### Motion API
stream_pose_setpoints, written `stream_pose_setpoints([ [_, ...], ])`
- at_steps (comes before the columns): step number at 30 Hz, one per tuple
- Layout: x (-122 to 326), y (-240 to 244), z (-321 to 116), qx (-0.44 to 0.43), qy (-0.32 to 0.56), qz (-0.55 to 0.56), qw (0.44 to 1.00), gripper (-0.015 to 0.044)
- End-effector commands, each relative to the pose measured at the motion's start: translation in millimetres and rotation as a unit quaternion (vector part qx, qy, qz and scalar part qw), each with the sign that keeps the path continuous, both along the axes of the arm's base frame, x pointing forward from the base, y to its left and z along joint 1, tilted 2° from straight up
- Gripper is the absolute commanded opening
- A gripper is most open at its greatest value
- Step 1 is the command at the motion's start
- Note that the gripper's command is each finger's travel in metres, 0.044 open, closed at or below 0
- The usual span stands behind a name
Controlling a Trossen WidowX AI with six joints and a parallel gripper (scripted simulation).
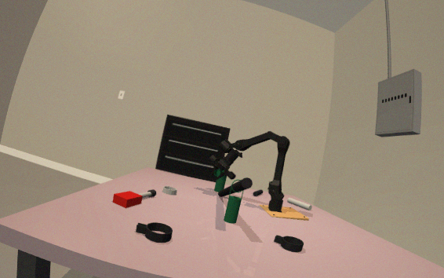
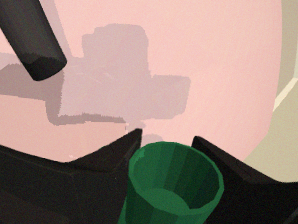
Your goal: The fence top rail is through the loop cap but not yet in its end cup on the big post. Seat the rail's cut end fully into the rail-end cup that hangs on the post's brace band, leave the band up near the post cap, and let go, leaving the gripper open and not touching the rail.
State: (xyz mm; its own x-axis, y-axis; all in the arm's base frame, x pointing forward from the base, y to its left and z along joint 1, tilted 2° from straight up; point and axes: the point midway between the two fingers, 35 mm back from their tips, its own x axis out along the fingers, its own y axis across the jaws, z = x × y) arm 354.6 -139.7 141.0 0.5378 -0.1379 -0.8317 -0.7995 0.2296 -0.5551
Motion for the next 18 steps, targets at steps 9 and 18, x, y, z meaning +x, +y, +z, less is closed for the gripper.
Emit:
stream_pose_setpoints([
  [9, -8.9, 1.5, -1.4, -0.004, 0.001, 0.046, 0.999, 0.0],
  [18, -15.7, 2.5, -2.0, -0.006, 0.002, 0.083, 0.997, 0.0],
])
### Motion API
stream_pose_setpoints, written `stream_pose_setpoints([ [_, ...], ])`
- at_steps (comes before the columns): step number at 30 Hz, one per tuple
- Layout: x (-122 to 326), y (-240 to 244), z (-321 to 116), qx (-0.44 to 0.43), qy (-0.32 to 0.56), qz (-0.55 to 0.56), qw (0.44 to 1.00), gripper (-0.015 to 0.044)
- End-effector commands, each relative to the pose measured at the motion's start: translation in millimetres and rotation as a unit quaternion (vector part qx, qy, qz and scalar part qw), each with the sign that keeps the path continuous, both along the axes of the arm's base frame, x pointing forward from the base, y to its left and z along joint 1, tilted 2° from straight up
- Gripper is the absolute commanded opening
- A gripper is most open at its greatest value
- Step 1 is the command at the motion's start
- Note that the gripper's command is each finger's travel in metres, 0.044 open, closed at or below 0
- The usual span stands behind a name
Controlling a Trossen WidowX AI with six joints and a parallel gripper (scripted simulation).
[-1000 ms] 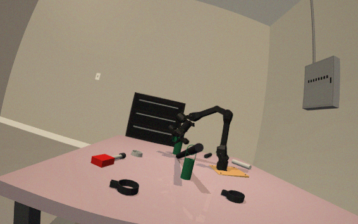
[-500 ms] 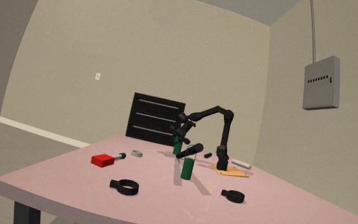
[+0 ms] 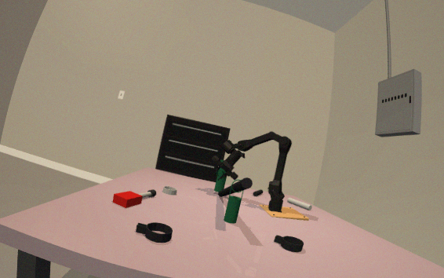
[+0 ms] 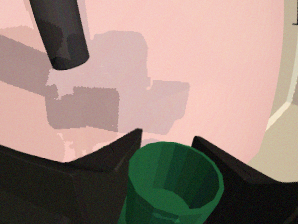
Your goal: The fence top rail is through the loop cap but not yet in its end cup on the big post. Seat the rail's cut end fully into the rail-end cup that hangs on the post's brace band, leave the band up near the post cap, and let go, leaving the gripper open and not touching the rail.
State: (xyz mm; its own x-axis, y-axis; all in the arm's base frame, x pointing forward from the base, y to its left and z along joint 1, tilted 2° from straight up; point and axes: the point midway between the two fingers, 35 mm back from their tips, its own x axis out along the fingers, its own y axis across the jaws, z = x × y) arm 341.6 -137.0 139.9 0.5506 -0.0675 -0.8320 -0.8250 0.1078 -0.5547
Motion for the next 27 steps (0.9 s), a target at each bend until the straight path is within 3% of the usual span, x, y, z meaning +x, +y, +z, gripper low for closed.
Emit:
stream_pose_setpoints([
  [1, -3.3, -0.1, -0.9, -0.002, 0.0, 0.014, 1.0, 0.0],
  [27, -22.9, -0.4, -2.5, -0.009, 0.002, 0.121, 0.993, 0.0],
])
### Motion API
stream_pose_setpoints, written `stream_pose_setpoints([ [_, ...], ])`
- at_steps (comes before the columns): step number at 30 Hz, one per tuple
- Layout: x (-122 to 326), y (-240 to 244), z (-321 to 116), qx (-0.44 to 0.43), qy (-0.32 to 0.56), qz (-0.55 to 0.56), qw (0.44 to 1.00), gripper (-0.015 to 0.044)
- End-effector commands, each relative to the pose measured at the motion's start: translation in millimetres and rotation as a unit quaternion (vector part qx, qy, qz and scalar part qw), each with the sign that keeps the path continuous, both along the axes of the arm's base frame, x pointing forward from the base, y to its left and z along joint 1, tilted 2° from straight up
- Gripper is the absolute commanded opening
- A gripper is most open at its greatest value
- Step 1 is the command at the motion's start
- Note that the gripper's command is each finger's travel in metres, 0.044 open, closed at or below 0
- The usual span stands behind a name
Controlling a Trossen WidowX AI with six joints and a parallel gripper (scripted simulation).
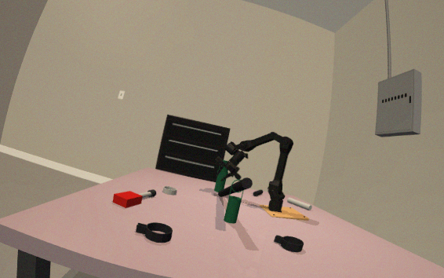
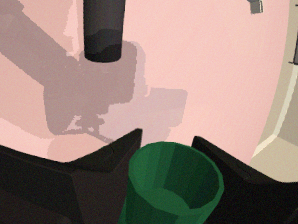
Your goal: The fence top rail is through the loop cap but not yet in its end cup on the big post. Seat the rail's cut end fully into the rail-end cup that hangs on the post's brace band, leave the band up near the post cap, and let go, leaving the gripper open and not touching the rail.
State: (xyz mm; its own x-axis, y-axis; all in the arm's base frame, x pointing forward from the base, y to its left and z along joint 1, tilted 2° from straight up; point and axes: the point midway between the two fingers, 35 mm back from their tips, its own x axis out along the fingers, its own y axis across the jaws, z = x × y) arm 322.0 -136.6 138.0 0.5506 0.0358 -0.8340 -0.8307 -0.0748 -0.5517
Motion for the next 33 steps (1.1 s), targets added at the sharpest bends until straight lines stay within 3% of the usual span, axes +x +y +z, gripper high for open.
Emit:
stream_pose_setpoints([
  [1, -3.6, -0.8, -0.6, -0.002, 0.0, 0.017, 1.0, 0.0],
  [33, -9.5, -1.2, -0.9, -0.004, 0.0, 0.051, 0.999, 0.0],
])
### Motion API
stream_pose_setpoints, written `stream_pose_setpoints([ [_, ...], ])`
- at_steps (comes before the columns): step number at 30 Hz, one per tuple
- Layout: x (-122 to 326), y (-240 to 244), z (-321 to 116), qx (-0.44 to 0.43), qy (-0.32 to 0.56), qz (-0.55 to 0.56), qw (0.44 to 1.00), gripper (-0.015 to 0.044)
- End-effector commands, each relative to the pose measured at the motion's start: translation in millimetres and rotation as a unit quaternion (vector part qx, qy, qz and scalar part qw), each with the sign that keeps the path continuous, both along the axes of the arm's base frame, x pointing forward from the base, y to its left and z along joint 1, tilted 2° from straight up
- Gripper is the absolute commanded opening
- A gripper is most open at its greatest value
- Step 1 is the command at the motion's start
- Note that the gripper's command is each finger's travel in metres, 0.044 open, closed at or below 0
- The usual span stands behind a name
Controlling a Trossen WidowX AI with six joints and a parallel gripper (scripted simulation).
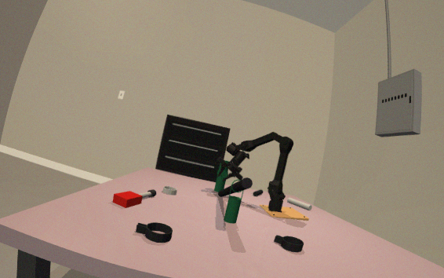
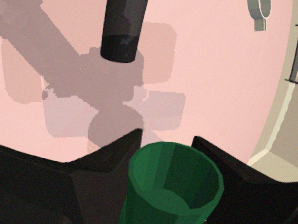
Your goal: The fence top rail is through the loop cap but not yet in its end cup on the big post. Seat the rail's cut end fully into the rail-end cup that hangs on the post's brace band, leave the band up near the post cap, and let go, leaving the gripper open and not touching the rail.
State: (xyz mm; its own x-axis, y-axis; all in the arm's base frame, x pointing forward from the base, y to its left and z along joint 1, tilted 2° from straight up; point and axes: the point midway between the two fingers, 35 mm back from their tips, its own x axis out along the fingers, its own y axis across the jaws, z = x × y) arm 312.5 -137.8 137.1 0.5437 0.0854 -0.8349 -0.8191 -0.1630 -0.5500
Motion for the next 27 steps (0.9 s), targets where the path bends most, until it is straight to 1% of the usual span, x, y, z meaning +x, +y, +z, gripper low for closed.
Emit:
stream_pose_setpoints([
  [1, 0.0, 0.0, 0.0, 0.0, 0.0, 0.0, 1.0, 0.0],
  [5, 0.0, 0.0, 0.0, 0.0, 0.0, 0.0, 1.0, 0.0],
  [15, -0.1, 0.7, 0.7, 0.0, 0.0, 0.0, 1.0, 0.0263],
  [22, -3.9, 20.9, 21.0, 0.0, 0.0, 0.002, 1.0, 0.044],
  [27, -9.7, 39.0, 38.4, 0.001, 0.0, 0.004, 1.0, 0.044],
])
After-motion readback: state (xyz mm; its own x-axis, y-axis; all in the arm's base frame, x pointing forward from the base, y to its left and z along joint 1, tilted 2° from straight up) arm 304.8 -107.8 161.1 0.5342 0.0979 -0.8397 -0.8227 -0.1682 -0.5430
